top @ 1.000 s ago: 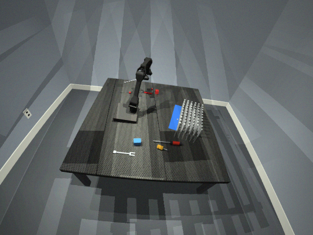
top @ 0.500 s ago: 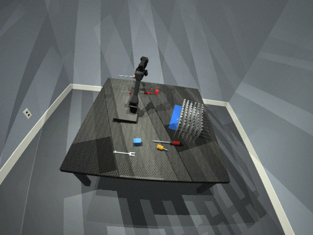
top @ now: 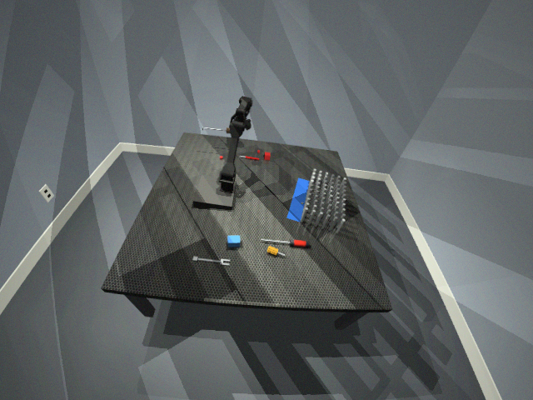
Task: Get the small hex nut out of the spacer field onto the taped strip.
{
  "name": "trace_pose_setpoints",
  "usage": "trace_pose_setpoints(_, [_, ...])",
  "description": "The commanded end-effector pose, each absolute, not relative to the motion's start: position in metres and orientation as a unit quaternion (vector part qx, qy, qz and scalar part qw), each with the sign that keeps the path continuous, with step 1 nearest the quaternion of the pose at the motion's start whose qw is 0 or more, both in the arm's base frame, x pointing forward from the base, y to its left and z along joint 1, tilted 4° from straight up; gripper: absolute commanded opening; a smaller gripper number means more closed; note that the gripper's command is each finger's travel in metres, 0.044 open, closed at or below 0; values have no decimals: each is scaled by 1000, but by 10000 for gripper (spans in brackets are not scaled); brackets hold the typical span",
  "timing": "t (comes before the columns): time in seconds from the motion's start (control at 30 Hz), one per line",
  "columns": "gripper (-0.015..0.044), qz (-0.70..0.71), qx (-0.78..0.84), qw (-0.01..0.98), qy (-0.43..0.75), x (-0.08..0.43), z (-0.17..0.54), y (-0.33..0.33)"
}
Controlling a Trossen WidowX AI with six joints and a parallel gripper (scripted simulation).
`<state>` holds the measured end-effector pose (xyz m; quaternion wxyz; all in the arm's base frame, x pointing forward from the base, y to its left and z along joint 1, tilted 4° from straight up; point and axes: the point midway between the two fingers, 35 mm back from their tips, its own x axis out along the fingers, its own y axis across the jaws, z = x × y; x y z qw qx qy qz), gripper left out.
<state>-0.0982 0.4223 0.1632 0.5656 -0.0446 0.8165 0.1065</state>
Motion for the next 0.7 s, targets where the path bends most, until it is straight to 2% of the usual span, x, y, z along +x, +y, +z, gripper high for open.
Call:
trace_pose_setpoints(0.0, [0,106,-43,562,819,-100,160,424])
trace_pose_setpoints(0.67, [0,106,-43,562,819,-99,145,427])
